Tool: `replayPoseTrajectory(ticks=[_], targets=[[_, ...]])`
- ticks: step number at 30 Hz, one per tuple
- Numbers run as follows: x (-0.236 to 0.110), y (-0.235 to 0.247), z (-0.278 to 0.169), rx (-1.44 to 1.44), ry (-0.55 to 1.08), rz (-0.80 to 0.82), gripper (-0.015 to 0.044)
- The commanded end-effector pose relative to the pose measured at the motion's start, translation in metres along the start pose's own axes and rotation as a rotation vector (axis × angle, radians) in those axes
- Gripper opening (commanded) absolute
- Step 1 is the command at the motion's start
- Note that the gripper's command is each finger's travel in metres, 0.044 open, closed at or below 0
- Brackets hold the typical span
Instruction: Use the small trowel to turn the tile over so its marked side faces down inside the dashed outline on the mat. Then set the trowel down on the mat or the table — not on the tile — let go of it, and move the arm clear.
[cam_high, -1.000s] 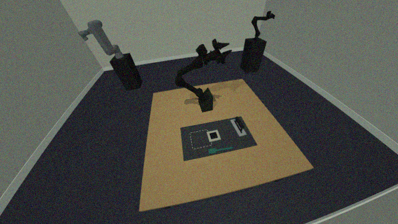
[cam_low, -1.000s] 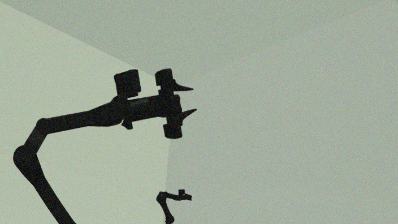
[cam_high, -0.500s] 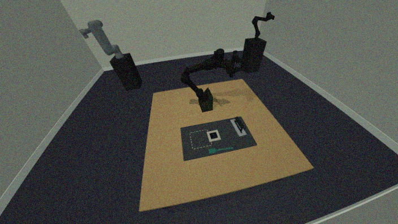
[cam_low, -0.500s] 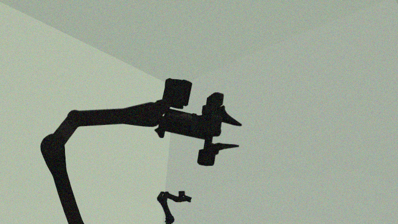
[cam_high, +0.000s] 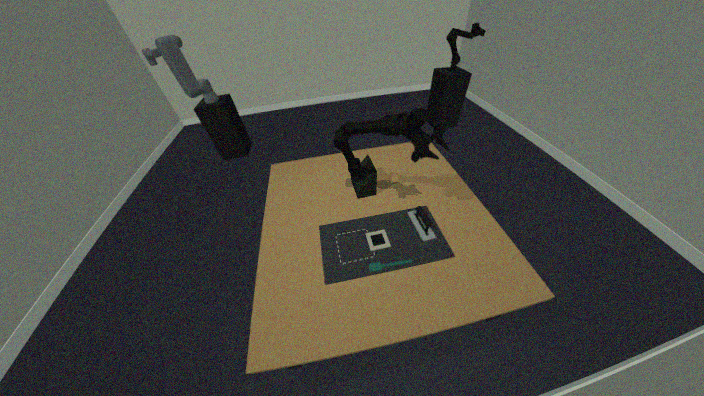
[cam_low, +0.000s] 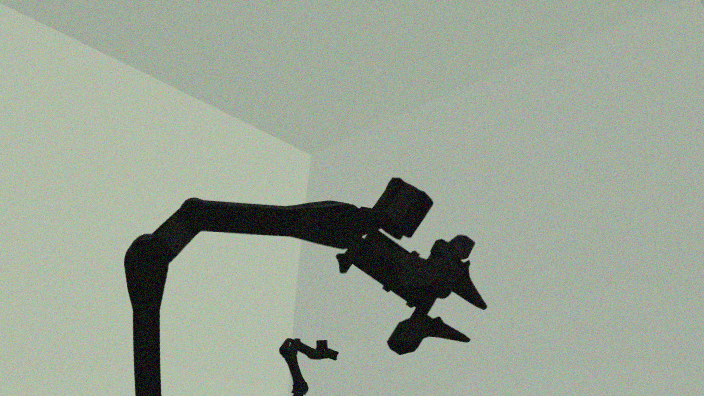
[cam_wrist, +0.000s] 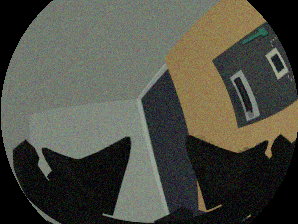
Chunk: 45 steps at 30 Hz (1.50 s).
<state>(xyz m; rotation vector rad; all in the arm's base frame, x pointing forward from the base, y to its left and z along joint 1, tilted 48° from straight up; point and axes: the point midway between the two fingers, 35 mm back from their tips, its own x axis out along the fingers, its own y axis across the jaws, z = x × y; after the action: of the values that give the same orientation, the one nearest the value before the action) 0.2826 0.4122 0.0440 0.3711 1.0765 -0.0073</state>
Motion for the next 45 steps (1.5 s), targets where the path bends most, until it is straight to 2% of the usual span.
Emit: replayPoseTrajectory(ticks=[1, 17, 32, 45], targets=[[0.027, -0.026, 0.011, -0.054, -0.011, -0.130, 0.0270], [0.106, -0.142, 0.044, -0.266, 0.071, -0.606, 0.0270], [0.143, -0.251, 0.056, -0.486, 0.288, -0.994, 0.0270], [0.150, -0.269, 0.057, -0.508, 0.316, -1.027, 0.0270]])
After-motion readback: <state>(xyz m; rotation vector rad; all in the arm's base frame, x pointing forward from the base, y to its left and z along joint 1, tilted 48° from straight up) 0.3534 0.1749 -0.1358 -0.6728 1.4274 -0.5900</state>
